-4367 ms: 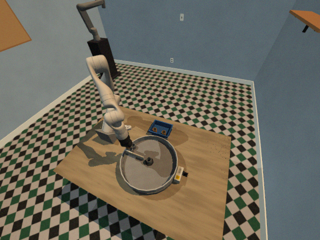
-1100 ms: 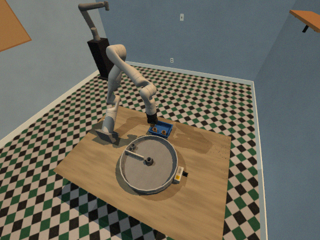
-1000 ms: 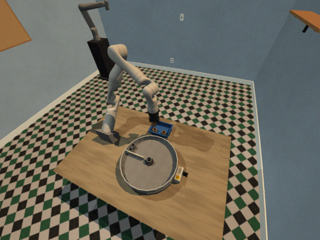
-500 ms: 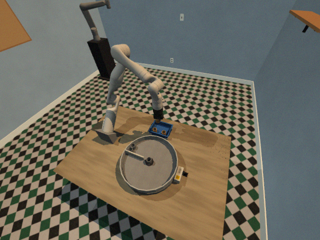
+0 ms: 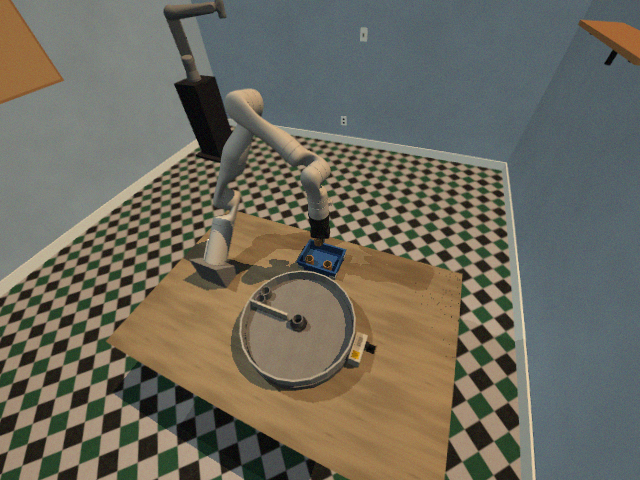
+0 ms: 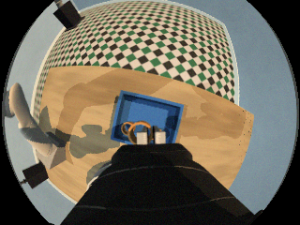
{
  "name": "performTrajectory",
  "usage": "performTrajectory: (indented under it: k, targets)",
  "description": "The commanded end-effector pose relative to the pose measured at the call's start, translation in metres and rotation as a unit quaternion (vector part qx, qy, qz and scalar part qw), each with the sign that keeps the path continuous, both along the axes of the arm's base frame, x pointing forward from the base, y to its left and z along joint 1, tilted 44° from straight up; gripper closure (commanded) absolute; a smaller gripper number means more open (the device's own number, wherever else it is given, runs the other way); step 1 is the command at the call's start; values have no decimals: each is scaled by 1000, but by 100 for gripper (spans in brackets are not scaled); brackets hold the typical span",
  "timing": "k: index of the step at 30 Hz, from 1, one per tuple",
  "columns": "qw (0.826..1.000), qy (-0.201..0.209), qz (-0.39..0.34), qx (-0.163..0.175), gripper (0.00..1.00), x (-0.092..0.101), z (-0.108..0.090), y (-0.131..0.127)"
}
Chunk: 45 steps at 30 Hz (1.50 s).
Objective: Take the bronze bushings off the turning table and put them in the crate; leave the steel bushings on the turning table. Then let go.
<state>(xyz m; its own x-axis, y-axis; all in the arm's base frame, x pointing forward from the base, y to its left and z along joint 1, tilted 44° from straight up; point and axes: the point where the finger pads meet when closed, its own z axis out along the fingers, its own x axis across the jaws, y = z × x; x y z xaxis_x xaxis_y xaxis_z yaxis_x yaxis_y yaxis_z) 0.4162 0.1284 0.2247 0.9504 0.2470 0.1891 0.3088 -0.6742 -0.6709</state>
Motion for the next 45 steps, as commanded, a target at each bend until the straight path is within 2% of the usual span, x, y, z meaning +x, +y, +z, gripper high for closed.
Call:
performTrajectory:
  k: [1,13,18,30,35,45]
  targets:
    - [1000,4,5,2,100,-4,-9,11]
    - [1000,4,5,2,100,-4,-9,11]
    - [1000,4,5,1,100,-6,-25,27]
    - [1000,4,5,1,100,-6,-25,27]
    - [1000,3,5,1,100,-7,-42,43]
    - [1000,3,5,1,100,-7,-42,43]
